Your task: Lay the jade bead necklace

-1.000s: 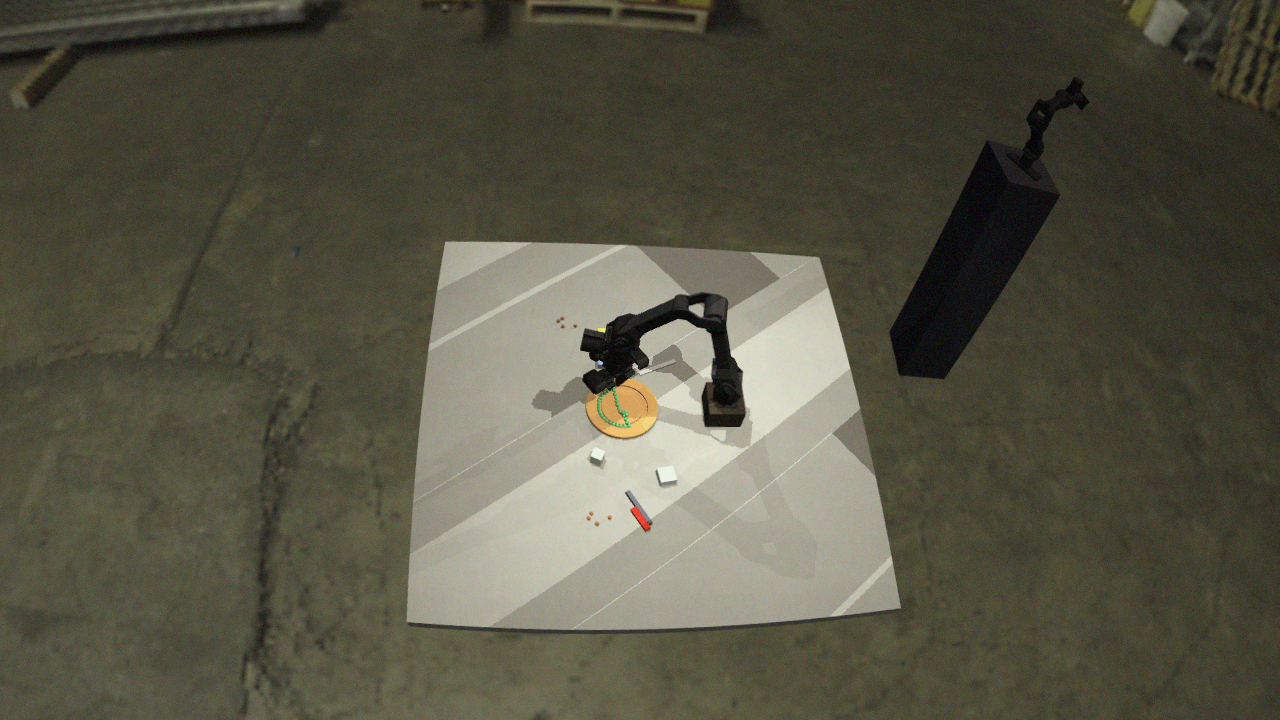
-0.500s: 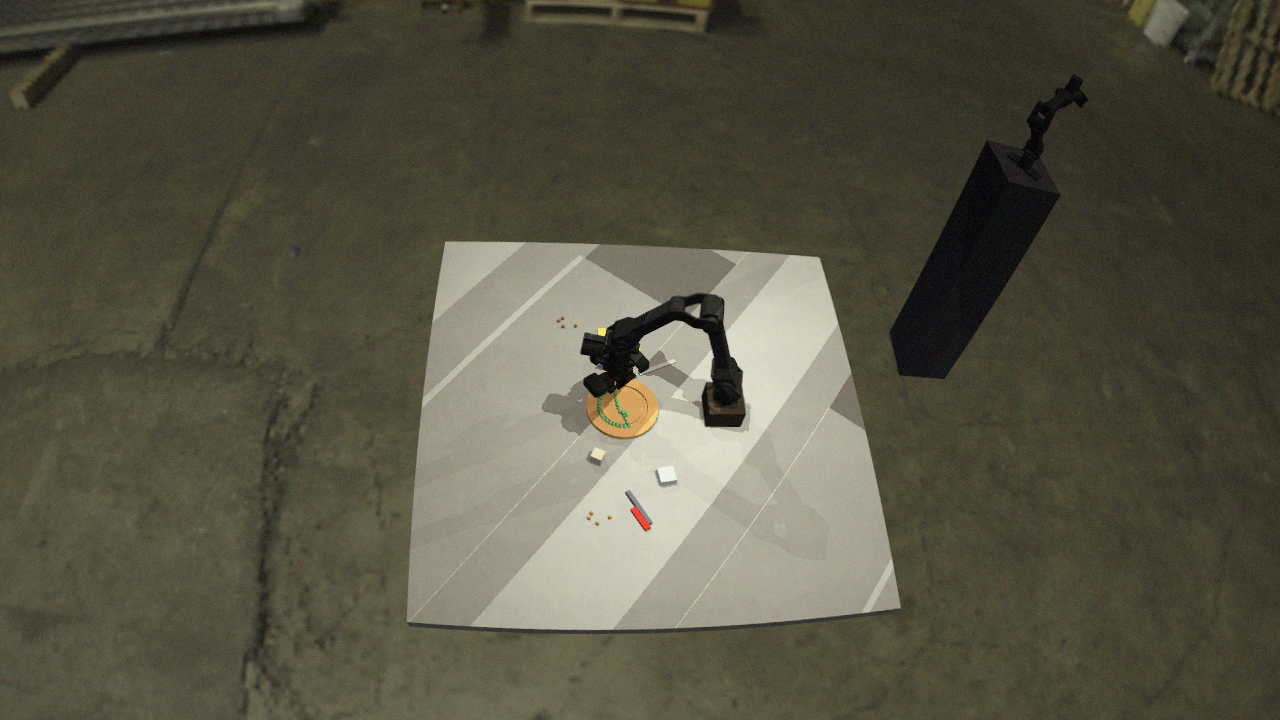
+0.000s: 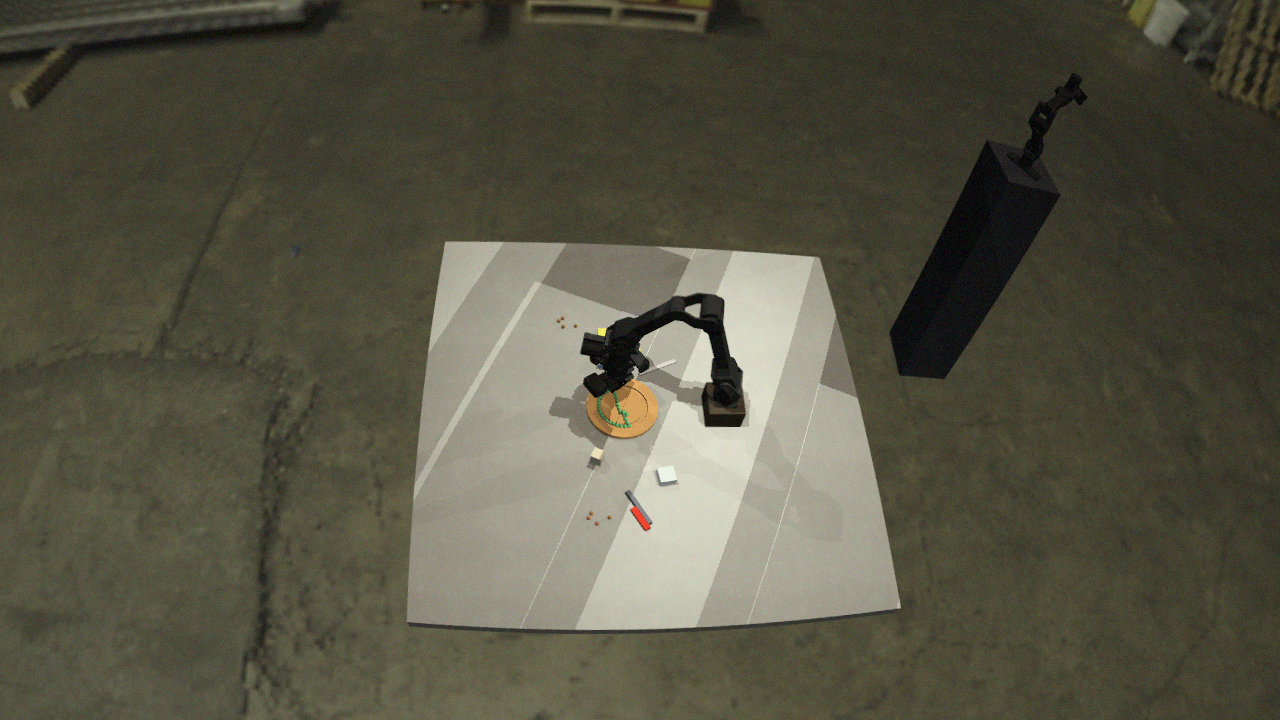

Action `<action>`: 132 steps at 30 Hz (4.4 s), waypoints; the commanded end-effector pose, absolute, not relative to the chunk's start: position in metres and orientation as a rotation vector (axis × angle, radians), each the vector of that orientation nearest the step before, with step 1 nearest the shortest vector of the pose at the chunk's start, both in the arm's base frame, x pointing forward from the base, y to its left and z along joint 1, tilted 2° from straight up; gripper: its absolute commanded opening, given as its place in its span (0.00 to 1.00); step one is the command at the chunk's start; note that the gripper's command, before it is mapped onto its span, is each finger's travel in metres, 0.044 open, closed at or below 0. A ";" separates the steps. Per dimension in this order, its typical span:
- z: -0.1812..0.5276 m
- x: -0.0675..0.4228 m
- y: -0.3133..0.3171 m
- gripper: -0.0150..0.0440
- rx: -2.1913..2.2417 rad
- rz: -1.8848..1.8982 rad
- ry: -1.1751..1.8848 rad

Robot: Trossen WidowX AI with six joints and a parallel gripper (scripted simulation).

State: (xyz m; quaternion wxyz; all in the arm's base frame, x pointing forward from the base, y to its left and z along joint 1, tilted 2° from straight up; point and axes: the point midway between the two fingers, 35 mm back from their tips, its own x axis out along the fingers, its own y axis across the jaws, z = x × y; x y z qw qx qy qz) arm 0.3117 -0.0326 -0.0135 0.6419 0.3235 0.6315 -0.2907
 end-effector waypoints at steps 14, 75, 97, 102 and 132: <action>-0.013 0.312 -0.033 0.25 0.737 -0.662 1.439; -0.012 0.302 -0.049 1.00 0.736 -0.664 1.441; -0.008 0.301 -0.049 1.00 0.733 -0.662 1.445; -0.008 0.301 -0.049 1.00 0.733 -0.662 1.445; 0.011 0.272 0.067 0.46 0.860 -0.774 1.412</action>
